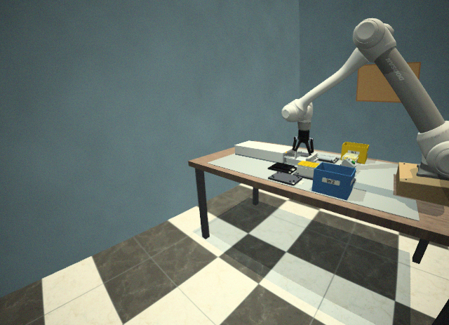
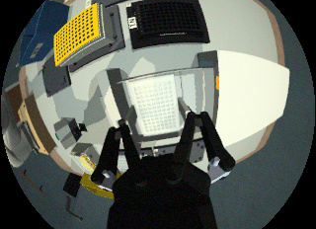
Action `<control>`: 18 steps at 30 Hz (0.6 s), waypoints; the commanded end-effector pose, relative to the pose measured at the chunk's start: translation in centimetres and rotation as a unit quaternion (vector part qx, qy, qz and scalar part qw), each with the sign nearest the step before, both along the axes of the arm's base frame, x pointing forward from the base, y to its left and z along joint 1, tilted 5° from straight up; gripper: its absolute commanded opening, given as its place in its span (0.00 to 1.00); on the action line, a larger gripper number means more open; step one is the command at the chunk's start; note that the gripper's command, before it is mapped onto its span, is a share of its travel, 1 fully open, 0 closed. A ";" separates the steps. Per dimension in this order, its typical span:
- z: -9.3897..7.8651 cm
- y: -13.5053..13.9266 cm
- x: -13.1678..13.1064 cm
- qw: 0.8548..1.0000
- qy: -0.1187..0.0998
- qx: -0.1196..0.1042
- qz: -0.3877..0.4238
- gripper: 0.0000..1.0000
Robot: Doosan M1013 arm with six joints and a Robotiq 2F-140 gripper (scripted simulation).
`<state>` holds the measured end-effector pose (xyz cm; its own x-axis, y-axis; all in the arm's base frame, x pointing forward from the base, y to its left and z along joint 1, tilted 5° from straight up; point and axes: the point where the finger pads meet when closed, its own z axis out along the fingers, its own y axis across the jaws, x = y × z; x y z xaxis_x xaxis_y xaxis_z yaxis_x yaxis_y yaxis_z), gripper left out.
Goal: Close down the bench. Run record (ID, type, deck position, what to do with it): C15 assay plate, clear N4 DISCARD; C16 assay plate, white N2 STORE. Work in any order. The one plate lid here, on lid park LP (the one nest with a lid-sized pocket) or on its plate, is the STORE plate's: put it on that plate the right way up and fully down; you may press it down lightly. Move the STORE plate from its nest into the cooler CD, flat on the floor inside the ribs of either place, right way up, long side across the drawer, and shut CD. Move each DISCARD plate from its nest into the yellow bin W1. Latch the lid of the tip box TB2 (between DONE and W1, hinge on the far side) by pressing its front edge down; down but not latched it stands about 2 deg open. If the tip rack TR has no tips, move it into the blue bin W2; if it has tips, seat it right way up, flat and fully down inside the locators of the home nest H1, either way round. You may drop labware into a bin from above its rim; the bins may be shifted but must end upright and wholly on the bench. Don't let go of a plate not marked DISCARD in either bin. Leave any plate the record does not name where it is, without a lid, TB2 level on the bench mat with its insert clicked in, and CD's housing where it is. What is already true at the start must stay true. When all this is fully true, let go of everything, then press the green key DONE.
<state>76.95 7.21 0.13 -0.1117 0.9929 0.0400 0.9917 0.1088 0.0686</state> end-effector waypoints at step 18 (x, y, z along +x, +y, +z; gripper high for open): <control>-0.1 -0.1 -1.1 1.000 0.000 0.000 0.000 0.66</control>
<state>76.03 7.11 0.03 -0.1117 0.9929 0.0400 0.9917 0.1088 0.0681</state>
